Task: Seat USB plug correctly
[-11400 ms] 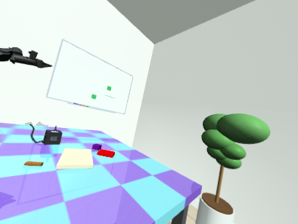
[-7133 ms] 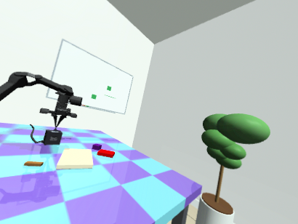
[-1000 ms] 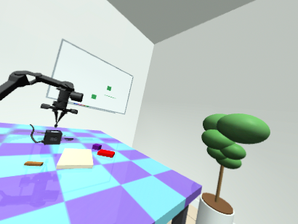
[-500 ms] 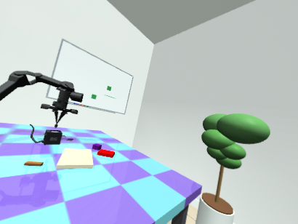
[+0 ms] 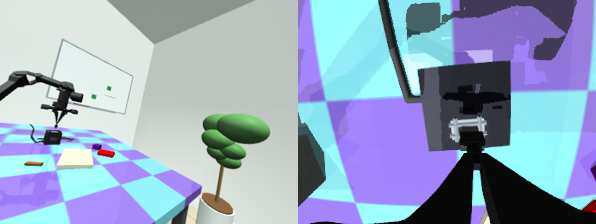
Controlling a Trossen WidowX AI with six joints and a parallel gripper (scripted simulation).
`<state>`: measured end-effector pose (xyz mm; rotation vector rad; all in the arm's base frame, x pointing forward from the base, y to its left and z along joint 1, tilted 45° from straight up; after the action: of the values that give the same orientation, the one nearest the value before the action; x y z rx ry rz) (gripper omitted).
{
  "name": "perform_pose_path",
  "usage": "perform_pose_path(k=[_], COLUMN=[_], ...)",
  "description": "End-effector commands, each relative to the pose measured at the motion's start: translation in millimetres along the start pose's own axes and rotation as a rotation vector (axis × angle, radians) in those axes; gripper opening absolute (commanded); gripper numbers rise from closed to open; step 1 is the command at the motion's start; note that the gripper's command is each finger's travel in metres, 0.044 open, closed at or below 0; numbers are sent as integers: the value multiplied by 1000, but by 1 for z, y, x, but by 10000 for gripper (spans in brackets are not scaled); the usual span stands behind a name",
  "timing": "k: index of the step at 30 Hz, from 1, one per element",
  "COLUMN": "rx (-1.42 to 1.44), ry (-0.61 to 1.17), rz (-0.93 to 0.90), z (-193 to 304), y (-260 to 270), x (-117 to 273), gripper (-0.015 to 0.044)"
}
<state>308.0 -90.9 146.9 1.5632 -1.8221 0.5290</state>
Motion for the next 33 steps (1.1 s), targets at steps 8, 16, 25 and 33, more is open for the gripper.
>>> perform_pose_path(k=[8,16,25,33], rx=[12,18,25,31], ry=[10,14,18,22], rz=[0,1,2,2], z=[0,1,1,1], y=[1,1,0,0], x=[-1,-2,-3,-4], gripper=[0,0,0,0])
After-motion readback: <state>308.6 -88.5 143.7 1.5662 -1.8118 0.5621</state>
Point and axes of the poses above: the point midway between the two fingers, 35 mm back from their tips, its own x axis back along the fingers, its own y axis across the jaws, z = x × y, the point moved 6 cm from there along x, back along the fingers, and after that the axes turned 5 degrees about -x, right-handed, at the moved point
